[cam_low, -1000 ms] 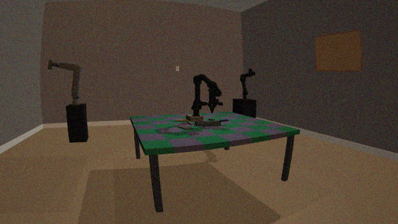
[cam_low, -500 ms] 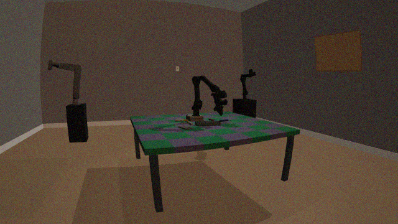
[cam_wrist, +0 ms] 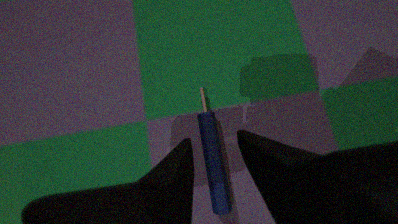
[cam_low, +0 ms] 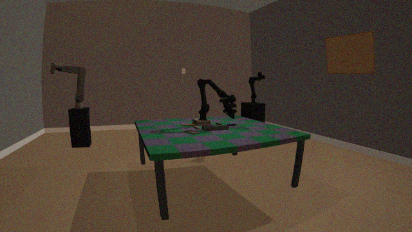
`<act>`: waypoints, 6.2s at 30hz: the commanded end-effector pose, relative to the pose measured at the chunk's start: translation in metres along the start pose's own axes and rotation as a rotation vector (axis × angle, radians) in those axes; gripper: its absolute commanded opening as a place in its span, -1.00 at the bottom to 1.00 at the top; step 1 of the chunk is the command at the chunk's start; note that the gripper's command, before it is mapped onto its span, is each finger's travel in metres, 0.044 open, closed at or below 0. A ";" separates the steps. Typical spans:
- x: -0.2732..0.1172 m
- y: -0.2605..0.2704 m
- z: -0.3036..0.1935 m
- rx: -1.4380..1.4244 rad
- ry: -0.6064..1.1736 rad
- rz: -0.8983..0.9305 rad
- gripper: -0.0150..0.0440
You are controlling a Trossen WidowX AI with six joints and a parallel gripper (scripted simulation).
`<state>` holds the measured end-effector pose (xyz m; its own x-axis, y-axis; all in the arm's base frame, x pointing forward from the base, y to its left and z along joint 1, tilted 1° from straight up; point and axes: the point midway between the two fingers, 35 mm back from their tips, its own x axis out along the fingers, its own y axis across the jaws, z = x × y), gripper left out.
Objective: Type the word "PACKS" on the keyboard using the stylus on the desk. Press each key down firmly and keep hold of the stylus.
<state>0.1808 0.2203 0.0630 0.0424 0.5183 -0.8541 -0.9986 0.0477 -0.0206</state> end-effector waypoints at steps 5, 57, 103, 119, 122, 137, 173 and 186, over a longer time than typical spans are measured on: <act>0.005 0.000 0.000 -0.014 -0.006 0.002 0.02; 0.043 0.001 -0.022 -0.014 -0.006 0.002 0.02; 0.008 0.000 -0.003 -0.009 -0.005 0.001 -0.49; -0.006 -0.031 -0.025 0.720 -0.045 0.065 -0.49; -0.011 -0.037 -0.029 0.871 -0.054 0.082 -0.49; -0.037 -0.067 -0.052 1.625 -0.112 0.196 -0.49; -0.118 -0.124 -0.116 3.151 -0.234 0.822 -0.49; -0.088 -0.123 -0.135 3.151 -0.234 0.822 -0.49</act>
<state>0.2963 0.0535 0.0763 0.2177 0.8445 -0.4894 0.9723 -0.2315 0.0331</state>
